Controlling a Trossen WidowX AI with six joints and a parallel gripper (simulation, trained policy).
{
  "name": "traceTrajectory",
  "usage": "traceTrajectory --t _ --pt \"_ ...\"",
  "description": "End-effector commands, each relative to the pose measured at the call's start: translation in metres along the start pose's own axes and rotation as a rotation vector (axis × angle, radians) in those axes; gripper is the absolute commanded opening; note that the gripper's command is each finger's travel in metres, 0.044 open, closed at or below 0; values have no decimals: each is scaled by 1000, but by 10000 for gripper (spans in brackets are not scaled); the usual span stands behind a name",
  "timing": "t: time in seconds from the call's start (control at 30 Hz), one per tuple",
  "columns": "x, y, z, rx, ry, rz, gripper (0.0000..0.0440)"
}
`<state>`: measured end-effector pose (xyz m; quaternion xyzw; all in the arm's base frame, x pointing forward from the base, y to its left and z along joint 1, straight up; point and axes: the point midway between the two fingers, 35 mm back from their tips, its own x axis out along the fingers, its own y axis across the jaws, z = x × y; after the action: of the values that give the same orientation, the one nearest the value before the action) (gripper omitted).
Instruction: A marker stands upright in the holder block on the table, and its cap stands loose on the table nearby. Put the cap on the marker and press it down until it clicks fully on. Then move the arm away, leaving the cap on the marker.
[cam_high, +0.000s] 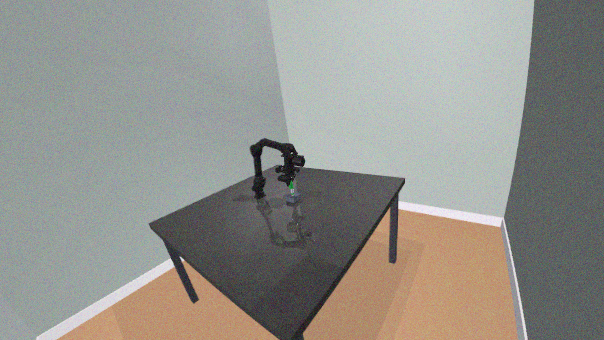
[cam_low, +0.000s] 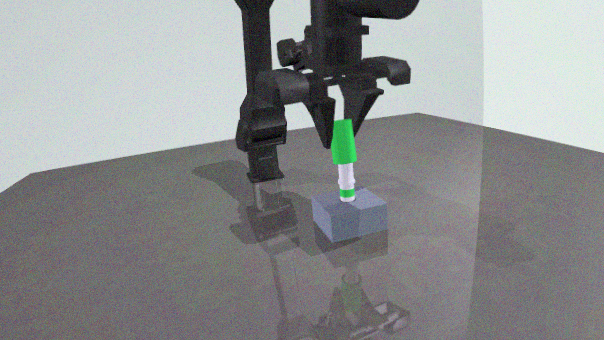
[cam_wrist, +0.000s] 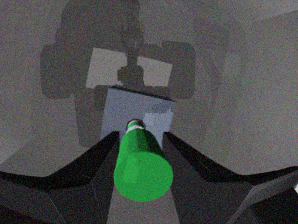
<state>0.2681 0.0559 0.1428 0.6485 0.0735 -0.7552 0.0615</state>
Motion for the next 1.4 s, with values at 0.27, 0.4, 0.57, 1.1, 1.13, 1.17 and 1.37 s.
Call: traceTrajectory --t 0.27,0.4,0.57,1.1,1.13,1.17,1.37 --pt "25 0 -4 -24 -10 -14 0" --pt "32 0 -5 -33 -12 -13 28" --pt "42 1 1 -39 -44 -13 118" --pt "43 1 21 -44 -80 -30 358" --pt "44 1 22 -44 -76 -29 382" --pt "43 2 22 -45 -70 -29 405" --pt "36 2 17 -37 -6 -29 440"
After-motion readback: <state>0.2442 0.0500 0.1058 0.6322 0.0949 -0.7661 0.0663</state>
